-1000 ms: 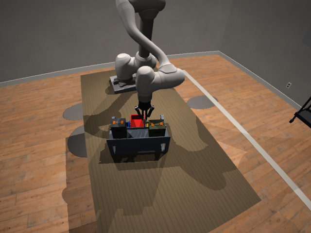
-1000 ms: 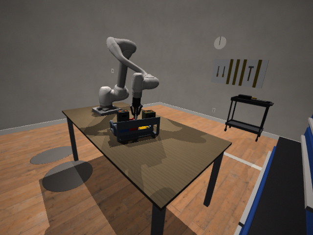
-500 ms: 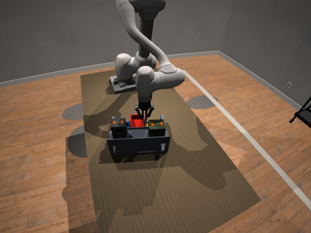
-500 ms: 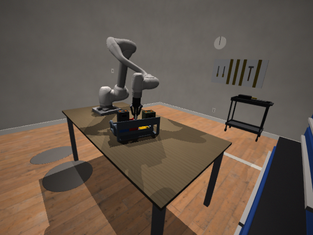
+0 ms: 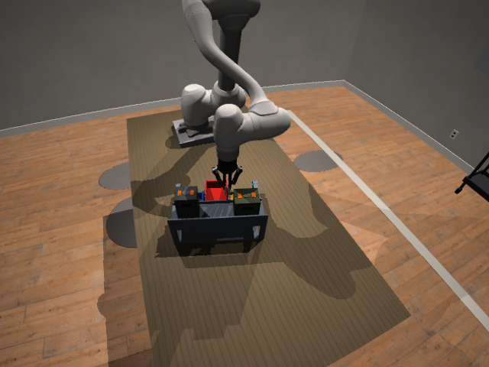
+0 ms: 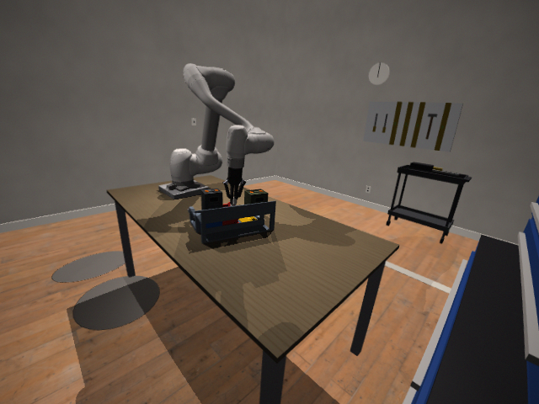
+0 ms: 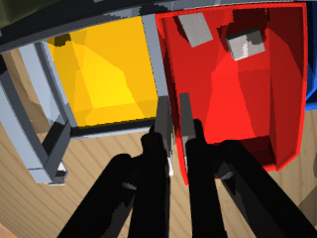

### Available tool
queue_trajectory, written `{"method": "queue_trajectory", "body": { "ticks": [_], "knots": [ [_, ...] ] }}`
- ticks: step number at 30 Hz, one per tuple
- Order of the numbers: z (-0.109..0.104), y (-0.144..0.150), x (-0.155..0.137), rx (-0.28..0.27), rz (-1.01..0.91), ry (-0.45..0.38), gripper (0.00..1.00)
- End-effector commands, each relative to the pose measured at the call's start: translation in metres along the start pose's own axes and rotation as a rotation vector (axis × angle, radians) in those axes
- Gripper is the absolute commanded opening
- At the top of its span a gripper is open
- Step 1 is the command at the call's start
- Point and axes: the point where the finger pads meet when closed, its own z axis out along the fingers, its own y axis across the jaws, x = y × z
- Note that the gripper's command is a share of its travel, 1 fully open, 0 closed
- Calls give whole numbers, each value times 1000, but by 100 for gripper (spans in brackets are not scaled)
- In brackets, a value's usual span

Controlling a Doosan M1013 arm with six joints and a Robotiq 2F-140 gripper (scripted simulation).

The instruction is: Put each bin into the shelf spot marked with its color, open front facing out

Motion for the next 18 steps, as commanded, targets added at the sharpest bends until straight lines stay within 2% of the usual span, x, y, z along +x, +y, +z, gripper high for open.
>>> {"method": "queue_trajectory", "body": {
  "ticks": [1, 18],
  "knots": [
    [0, 0, 0, 0, 0, 0, 15],
    [-4, 0, 0, 0, 0, 0, 15]
  ]
}}
